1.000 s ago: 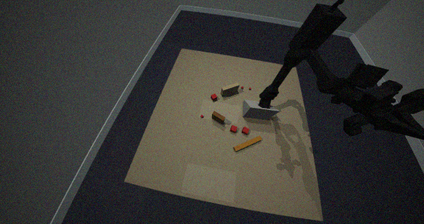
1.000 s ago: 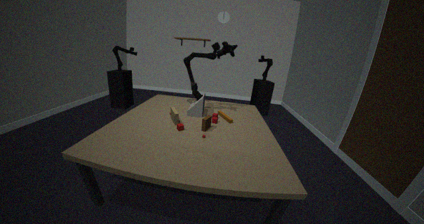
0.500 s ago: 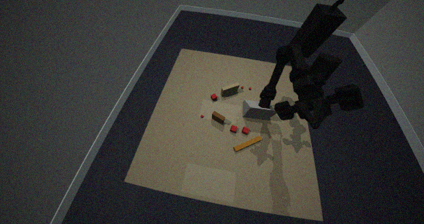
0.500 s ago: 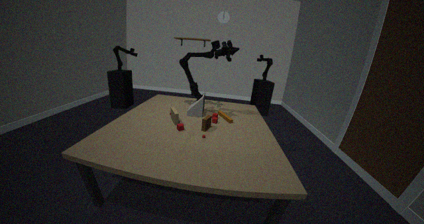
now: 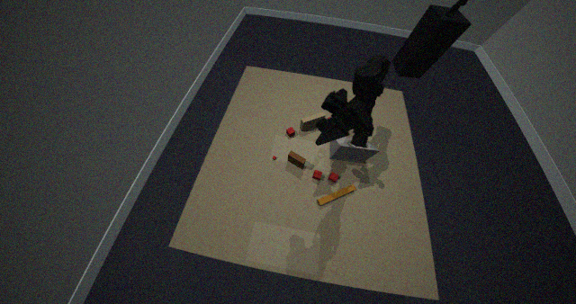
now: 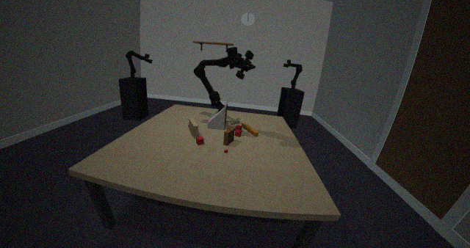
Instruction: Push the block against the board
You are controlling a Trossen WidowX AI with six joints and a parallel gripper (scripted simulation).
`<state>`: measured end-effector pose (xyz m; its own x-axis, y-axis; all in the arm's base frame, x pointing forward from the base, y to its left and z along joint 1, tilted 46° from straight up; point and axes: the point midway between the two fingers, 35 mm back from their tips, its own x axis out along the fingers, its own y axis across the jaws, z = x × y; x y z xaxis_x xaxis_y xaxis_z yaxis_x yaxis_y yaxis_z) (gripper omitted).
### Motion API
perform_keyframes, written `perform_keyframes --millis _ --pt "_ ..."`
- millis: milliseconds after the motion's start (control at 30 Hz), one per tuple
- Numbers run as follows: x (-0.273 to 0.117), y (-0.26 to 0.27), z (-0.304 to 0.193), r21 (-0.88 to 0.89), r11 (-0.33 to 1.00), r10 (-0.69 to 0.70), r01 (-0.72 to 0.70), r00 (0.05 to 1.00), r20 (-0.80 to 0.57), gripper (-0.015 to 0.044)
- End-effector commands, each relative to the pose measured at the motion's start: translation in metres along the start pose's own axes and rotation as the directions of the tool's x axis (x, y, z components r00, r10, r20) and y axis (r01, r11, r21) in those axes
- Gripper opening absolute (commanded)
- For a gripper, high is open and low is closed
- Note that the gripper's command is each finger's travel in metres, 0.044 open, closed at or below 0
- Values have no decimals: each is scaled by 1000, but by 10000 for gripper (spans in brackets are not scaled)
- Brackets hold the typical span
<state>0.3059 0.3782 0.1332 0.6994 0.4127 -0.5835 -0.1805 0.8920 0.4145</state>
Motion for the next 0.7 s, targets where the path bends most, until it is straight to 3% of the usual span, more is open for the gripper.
perform_keyframes --millis 0,333,667 --pt "2 -40 23 57 993 -104 103 994 12 0" --pt "-11 -152 78 174 906 -397 387 917 26 0" --pt "-57 -266 112 275 711 -669 647 743 -18 0"
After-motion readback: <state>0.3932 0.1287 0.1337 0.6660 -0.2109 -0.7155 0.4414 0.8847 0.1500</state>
